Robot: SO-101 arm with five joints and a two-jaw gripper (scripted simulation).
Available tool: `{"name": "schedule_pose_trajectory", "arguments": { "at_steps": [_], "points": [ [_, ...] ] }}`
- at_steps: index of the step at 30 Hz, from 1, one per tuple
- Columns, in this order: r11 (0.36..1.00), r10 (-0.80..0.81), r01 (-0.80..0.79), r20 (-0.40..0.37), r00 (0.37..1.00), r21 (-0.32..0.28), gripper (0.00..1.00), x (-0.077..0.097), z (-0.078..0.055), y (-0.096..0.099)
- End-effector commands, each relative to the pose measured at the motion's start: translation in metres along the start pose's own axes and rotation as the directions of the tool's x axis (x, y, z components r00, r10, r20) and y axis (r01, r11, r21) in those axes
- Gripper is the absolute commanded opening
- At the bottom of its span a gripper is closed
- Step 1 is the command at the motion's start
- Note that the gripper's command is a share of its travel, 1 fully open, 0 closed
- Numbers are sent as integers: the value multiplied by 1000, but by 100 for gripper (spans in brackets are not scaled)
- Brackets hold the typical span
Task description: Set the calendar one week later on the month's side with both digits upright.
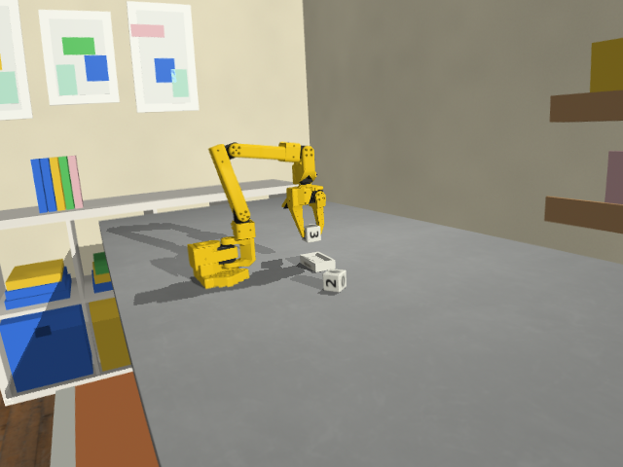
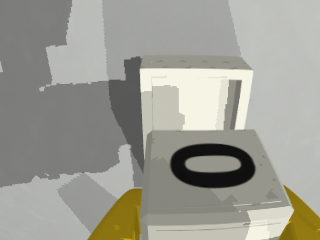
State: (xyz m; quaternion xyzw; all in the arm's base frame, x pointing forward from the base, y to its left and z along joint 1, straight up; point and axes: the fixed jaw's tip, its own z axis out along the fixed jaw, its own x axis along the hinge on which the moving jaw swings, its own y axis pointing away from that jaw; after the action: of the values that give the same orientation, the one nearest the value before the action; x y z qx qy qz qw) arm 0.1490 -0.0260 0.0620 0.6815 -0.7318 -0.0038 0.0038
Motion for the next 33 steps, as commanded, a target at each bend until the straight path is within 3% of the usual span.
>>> {"name": "schedule_pose_trajectory", "arguments": {
  "at_steps": [1, 33],
  "points": [
    [999, 3, -2, -3, 1000, 47, 0, 0, -5, -4],
    [999, 3, -3, -3, 1000, 47, 0, 0, 7, -6]
  ]
}}
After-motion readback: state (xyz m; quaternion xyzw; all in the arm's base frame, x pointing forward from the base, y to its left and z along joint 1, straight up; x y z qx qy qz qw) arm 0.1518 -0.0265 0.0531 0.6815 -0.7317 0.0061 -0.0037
